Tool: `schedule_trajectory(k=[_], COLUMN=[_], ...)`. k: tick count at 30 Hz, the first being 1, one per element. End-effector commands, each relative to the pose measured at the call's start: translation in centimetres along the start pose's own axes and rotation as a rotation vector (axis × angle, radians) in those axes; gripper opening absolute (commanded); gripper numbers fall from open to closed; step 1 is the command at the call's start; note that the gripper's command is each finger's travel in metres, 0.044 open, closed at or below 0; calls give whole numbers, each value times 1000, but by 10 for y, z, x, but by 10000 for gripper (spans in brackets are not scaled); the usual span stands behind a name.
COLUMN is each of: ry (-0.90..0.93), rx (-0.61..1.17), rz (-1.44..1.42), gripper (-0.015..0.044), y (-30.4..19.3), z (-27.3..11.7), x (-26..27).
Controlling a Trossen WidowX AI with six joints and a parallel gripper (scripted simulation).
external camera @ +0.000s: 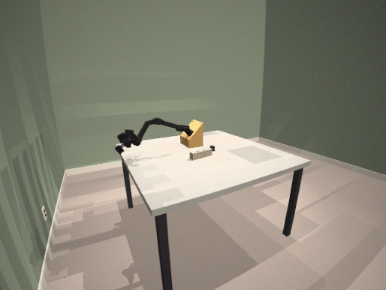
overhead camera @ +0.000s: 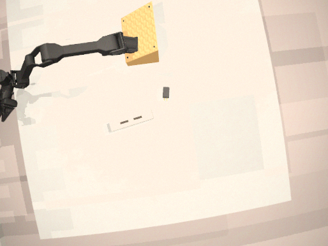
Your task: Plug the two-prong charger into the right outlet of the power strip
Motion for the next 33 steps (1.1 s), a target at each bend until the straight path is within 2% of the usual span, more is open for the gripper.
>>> schedule_trajectory(k=[1, 2, 8, 33], ry=[1, 4, 31, -20], rx=[-1, -5, -42, 16], rz=[2, 8, 87, 609], gripper=[426, 440, 440, 440], y=[0, 0, 0, -117], z=[1, 3, 29, 128], x=[1, 2, 18, 50])
Point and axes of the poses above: the point midway between the two fingers, 35 mm back from their tips, its own z axis out along the fingers, its own x axis across the jaws, y = z × x, the point moved 5 cm from there along -z, back along the fingers, and after that the axes turned 5 degrees about z, right-handed, at the moved point
